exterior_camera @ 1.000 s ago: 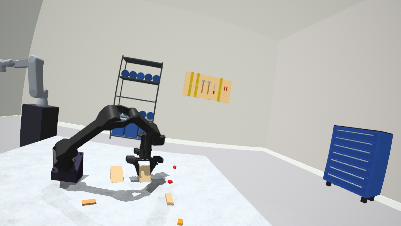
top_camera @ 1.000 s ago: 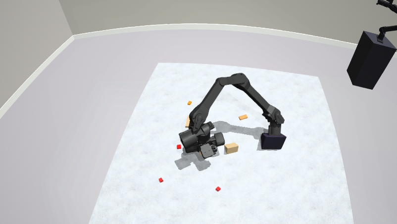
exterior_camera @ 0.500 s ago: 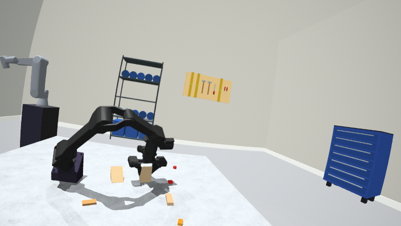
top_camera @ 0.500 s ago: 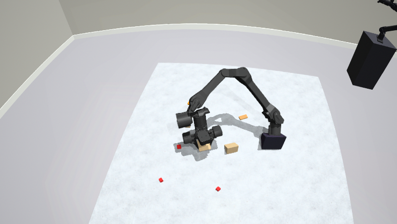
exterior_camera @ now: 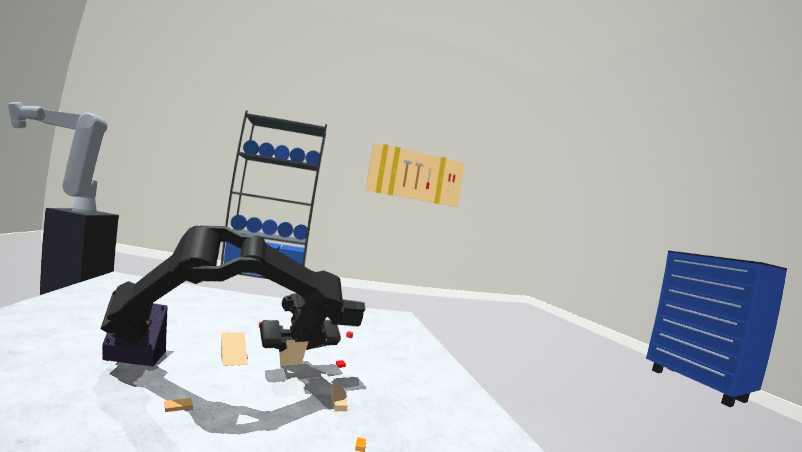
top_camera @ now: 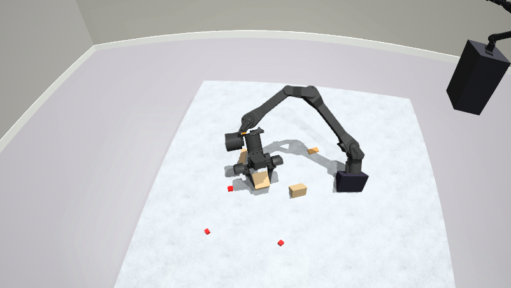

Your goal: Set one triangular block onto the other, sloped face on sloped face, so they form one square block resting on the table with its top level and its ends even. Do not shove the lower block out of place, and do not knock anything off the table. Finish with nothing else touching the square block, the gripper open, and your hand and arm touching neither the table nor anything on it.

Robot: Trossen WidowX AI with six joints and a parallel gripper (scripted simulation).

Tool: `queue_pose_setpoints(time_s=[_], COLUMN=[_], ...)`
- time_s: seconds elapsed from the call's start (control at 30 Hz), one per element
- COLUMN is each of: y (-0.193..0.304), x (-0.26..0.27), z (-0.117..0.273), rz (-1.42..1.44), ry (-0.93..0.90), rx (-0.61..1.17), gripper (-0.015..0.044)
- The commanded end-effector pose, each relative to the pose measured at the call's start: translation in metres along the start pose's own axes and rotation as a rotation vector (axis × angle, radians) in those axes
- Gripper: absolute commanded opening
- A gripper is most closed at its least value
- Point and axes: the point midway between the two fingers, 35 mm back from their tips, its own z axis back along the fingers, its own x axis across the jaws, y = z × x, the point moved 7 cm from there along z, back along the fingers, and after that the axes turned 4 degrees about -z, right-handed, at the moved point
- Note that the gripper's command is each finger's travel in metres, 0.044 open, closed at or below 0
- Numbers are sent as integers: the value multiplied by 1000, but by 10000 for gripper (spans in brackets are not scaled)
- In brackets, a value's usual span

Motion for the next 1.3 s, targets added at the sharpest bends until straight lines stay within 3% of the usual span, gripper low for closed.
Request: queue_pose_setpoints(time_s=[0.0,0.17,0.2,0.73,1.07,1.27], y=[11,28,21,21,19,-34], x=[-1,-2,-1,-1,-2,2], z=[4,5,5,5,7,75], rz=[4,5,0,0,0,4], ry=[-2,-11,-6,-6,-6,-5], rx=[-94,-223,-153,-153,-153,-158], gripper=[0,0,26,440,440,440])
